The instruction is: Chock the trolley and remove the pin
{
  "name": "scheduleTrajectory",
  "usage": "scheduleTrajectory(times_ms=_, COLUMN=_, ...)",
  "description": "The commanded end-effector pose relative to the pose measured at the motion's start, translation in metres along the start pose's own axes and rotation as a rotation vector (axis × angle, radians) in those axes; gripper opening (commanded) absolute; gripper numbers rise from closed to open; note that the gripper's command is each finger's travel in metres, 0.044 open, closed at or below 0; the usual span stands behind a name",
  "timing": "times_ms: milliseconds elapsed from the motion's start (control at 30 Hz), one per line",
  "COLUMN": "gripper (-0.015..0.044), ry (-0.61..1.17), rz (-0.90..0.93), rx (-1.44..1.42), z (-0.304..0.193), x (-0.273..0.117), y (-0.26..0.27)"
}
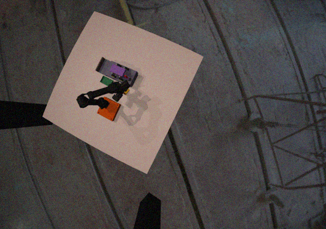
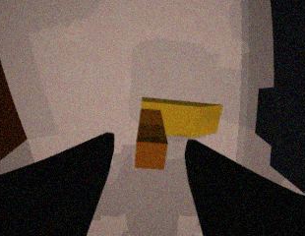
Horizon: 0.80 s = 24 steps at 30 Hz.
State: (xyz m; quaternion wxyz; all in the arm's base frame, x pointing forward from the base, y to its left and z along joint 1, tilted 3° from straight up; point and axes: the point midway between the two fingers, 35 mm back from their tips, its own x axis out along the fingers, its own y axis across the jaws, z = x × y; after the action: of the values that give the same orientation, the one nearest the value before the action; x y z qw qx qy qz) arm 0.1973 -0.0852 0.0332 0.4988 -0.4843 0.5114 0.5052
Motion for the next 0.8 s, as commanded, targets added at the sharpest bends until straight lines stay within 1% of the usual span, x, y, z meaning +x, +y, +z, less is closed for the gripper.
scheduleTrajectory(times_ms=0, gripper=0.019, ry=-0.006, rz=0.0, rx=-0.003, z=0.001, x=0.004, y=0.0)
scheduleTrajectory(times_ms=500, gripper=0.019, ry=-0.006, rz=0.0, rx=-0.003, z=0.001, x=0.026, y=0.0)
scheduleTrajectory(times_ms=667, gripper=0.0059, ry=0.001, rz=-0.001, rx=0.0, z=0.0, x=0.022, y=0.0)
scheduleTrajectory(times_ms=767, gripper=0.0039, ry=0.001, rz=-0.001, rx=0.0, z=0.0, x=0.022, y=0.0)
